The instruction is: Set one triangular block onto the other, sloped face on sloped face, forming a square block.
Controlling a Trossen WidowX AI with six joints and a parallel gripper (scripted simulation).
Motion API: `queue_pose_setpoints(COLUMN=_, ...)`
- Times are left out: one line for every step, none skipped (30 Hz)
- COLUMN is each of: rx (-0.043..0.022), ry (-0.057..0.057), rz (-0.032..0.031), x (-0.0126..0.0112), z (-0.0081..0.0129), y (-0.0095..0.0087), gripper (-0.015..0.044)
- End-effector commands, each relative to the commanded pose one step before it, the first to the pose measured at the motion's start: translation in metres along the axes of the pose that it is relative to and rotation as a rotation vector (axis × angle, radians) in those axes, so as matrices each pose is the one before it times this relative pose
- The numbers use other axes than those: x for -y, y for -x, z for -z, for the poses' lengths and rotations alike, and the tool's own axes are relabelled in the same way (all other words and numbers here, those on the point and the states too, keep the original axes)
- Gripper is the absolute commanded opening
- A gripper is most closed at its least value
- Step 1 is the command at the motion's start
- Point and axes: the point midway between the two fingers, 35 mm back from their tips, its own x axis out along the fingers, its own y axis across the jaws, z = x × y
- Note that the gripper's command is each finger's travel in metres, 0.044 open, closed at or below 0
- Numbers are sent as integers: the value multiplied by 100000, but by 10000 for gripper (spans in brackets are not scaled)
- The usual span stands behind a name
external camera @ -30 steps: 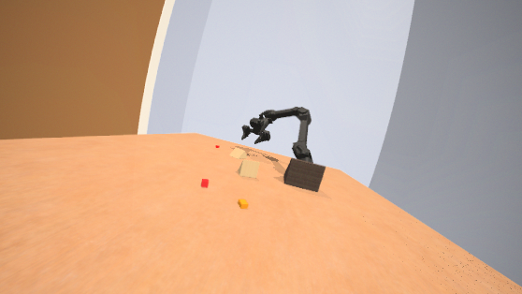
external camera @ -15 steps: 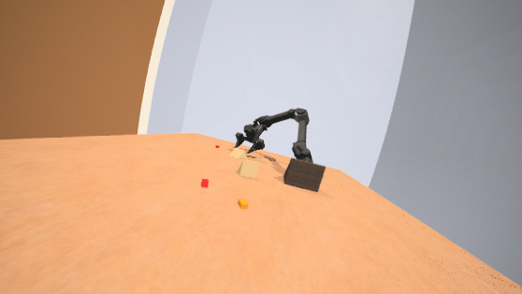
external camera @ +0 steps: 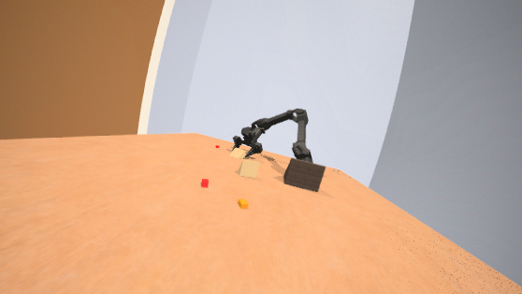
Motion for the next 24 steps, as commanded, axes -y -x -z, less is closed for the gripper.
queue_pose_setpoints(rx=-624, ry=-428, rz=-203, x=-46, z=89, y=-129, gripper=440)
queue_pose_setpoints(rx=0, ry=0, rz=0, x=0, z=0, y=0, gripper=440)
queue_pose_setpoints(rx=642, ry=419, rz=118, x=15, z=-93, y=88, gripper=414)
queue_pose_setpoints(rx=0, ry=0, rz=0, x=0, z=0, y=0, gripper=387)
queue_pose_setpoints(rx=0, ry=0, rz=0, x=0, z=0, y=0, gripper=361)
queue_pose_setpoints(rx=0, ry=0, rz=0, x=0, z=0, y=0, gripper=335)
queue_pose_setpoints(rx=0, ry=0, rz=0, x=0, z=0, y=0, gripper=309)
queue_pose_setpoints(rx=0, ry=0, rz=0, x=0, z=0, y=0, gripper=282)
queue_pose_setpoints(rx=0, ry=0, rz=0, x=0, z=0, y=0, gripper=276)
queue_pose_setpoints(rx=0, ry=0, rz=0, x=0, z=0, y=0, gripper=269)
queue_pose_setpoints(rx=0, ry=0, rz=0, x=0, z=0, y=0, gripper=262)
queue_pose_setpoints(rx=0, ry=0, rz=0, x=0, z=0, y=0, gripper=256)
queue_pose_setpoints(rx=0, ry=0, rz=0, x=0, z=0, y=0, gripper=249)
queue_pose_setpoints(rx=0, ry=0, rz=0, x=0, z=0, y=0, gripper=242)
queue_pose_setpoints(rx=0, ry=0, rz=0, x=0, z=0, y=0, gripper=216)
queue_pose_setpoints(rx=0, ry=0, rz=0, x=0, z=0, y=0, gripper=190)
queue_pose_setpoints(rx=0, ry=0, rz=0, x=0, z=0, y=0, gripper=164)
queue_pose_setpoints(rx=5, ry=-1, rz=-5, x=13, z=-57, y=51, gripper=137)
queue_pose_setpoints(rx=14, ry=-4, rz=-15, x=38, z=-170, y=153, gripper=111)
queue_pose_setpoints(rx=18, ry=-5, rz=-19, x=48, z=-224, y=202, gripper=85)
queue_pose_setpoints(rx=27, ry=-7, rz=-27, x=65, z=-333, y=301, gripper=59)
queue_pose_setpoints(rx=28, ry=-8, rz=-27, x=62, z=-353, y=321, gripper=32)
queue_pose_setpoints(rx=29, ry=-8, rz=-25, x=54, z=-357, y=327, gripper=6)
queue_pose_setpoints(rx=29, ry=-9, rz=-23, x=46, z=-356, y=329, gripper=0)
